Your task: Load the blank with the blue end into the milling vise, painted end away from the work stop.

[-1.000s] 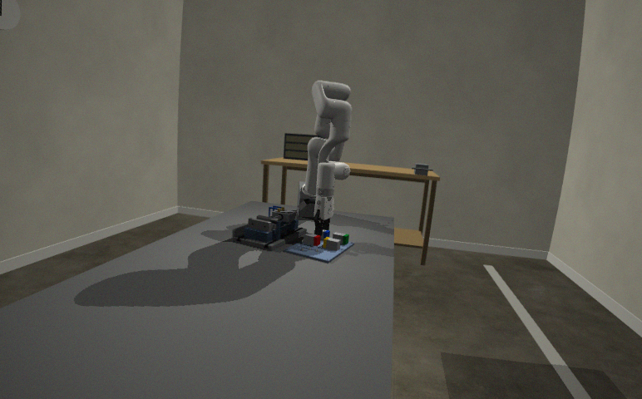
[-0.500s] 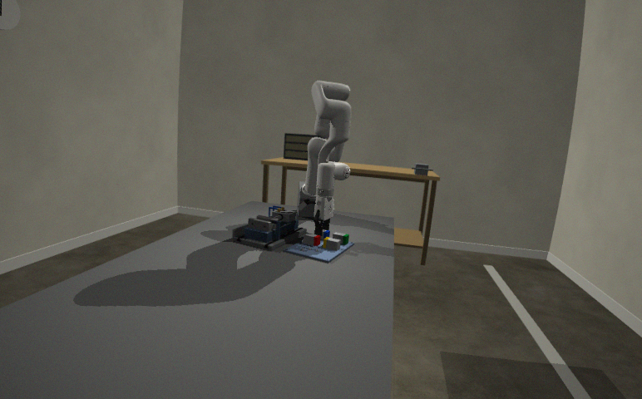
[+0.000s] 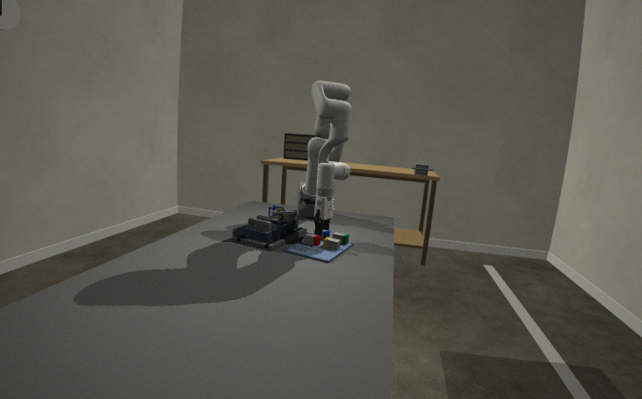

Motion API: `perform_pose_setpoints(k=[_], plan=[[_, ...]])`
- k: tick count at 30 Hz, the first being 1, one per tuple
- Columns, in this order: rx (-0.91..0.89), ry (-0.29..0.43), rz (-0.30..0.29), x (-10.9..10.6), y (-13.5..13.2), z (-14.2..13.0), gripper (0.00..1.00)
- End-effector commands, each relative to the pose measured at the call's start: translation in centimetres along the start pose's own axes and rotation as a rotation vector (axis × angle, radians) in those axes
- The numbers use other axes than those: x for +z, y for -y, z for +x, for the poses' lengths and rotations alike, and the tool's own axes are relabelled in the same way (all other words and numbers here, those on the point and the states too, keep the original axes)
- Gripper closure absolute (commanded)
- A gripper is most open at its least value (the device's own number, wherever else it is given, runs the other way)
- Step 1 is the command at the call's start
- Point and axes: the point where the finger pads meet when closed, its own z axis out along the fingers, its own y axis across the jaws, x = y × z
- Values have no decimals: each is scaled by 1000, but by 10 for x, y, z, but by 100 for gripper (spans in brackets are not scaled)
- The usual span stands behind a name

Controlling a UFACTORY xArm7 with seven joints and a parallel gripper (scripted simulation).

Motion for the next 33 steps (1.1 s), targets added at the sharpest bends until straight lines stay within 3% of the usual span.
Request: perform_pose_setpoints(k=[1,13,14,33], plan=[[0,1,2,-1,1,0,36],[0,1,2,-1,1,0,36],[0,1,2,-1,1,0,100],[0,1,2,-1,1,0,100]])
